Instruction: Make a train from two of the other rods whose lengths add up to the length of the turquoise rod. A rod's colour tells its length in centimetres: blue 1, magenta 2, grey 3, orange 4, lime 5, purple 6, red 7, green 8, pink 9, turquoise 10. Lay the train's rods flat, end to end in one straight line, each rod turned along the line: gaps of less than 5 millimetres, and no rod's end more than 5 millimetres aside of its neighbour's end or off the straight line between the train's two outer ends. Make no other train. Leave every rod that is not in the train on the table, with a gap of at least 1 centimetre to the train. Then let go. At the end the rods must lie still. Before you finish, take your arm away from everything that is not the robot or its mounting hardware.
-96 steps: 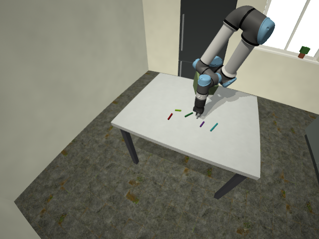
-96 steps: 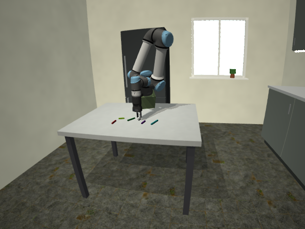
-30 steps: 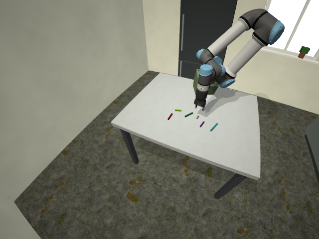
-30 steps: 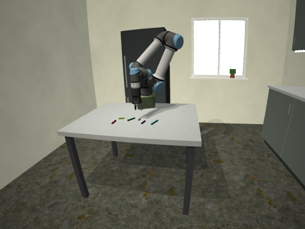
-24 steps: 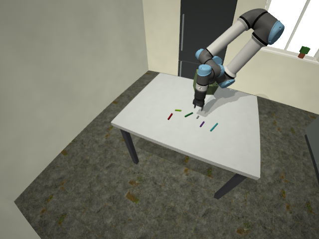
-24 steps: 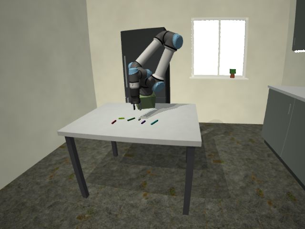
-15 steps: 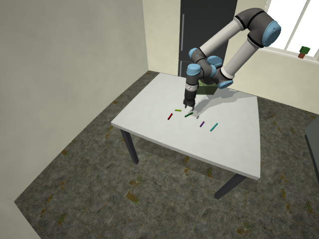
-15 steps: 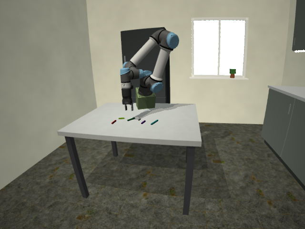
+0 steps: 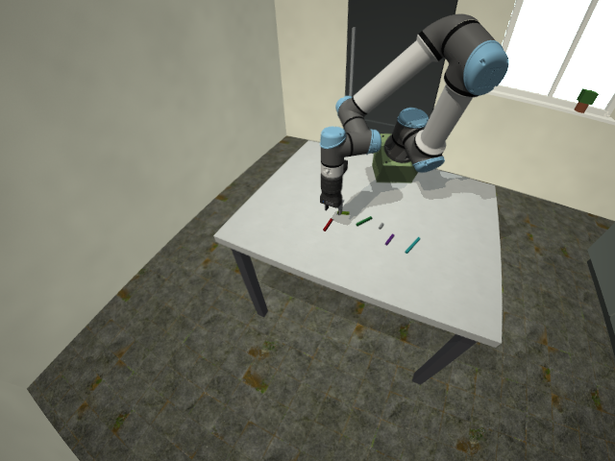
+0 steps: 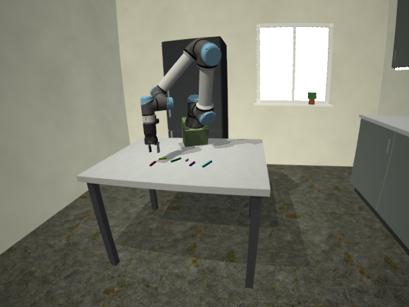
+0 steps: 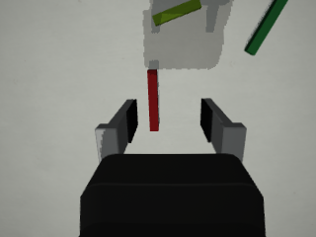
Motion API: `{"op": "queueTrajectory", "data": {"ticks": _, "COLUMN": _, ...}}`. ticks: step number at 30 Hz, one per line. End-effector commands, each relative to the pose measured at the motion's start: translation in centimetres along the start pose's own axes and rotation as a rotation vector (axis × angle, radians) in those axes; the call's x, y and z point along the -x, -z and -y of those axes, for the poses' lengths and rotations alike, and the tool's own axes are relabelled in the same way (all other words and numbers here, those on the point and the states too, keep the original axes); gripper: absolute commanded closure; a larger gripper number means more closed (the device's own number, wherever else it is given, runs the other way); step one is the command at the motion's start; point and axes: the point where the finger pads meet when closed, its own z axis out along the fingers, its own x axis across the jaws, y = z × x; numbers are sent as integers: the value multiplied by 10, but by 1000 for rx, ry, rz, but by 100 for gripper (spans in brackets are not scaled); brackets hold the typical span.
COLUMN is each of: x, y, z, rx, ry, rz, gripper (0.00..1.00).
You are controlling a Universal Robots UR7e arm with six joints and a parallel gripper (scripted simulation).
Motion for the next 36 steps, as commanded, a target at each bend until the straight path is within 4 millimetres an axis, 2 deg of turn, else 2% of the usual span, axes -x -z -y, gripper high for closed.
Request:
{"op": "queueTrajectory", "data": {"ticks": 1, "x": 17, "y": -8, "z": -8, "rx": 0, "ry": 9, "rz": -2, "gripper": 0}}
{"op": "queueTrajectory", "data": {"ticks": 4, "x": 17, "y": -8, "z": -8, "rx": 0, "ry": 9, "rz": -2, "gripper": 0}}
{"op": "queueTrajectory", "data": {"ticks": 5, "x": 17, "y": -8, "z": -8, "rx": 0, "ry": 9, "rz": -2, "gripper": 46}}
{"op": "queueTrajectory", "data": {"ticks": 36, "x": 17, "y": -8, "z": -8, "rx": 0, "ry": 9, "rz": -2, "gripper": 46}}
